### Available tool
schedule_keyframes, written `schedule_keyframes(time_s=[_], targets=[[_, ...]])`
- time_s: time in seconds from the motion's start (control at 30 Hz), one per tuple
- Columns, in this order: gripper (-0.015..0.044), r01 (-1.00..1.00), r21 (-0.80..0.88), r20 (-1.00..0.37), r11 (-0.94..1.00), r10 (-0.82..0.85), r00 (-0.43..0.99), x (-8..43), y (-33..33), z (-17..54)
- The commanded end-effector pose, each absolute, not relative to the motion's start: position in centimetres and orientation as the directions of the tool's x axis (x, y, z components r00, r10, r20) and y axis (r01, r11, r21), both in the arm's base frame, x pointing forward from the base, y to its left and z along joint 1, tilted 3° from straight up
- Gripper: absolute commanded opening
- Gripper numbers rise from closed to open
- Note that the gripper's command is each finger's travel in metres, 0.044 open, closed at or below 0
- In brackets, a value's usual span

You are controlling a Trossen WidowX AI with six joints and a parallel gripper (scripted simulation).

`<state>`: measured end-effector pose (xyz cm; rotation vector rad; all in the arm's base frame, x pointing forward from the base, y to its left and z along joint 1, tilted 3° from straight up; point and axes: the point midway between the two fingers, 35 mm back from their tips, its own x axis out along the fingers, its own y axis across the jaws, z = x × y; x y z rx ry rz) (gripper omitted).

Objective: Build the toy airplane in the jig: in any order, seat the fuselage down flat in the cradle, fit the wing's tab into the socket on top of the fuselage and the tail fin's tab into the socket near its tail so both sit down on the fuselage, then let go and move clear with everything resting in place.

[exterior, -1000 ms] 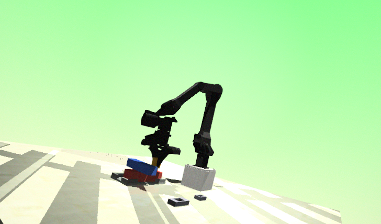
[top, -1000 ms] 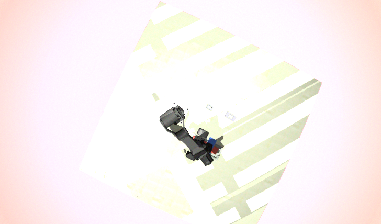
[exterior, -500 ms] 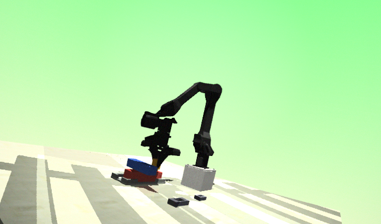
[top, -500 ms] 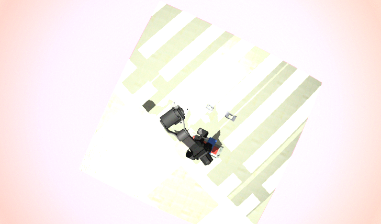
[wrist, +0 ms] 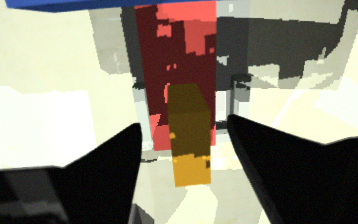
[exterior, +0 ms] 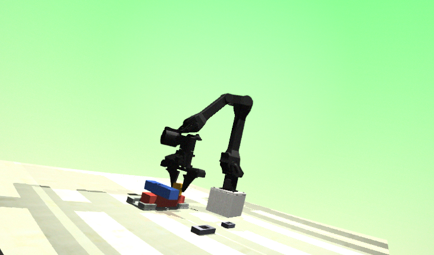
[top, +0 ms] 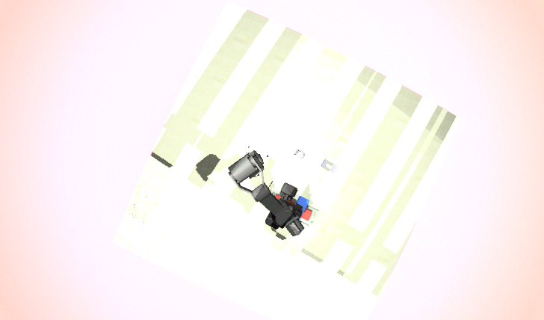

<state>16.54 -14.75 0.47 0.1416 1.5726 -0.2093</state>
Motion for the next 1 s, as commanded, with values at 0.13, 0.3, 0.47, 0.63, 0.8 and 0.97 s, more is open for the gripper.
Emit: schedule_keyframes(time_s=[0.13,0.3,0.47,0.63,0.8,0.97], targets=[[0.0260,0.220,-0.046,-0.999,0.974,-0.044,-0.013,17.0,-14.9,4.1],[0.0260,0.218,-0.049,-0.999,0.975,-0.047,-0.013,16.7,-14.3,9.6],[0.0260,0.218,-0.049,-0.999,0.975,-0.047,-0.013,17.0,-14.5,9.6],[0.0260,0.218,-0.049,-0.999,0.975,-0.047,-0.013,17.0,-14.5,9.6],[0.0260,0.218,-0.049,-0.999,0.975,-0.047,-0.013,17.0,-14.4,9.6],[0.0260,0.218,-0.049,-0.999,0.975,-0.047,-0.013,17.0,-14.4,9.6]])
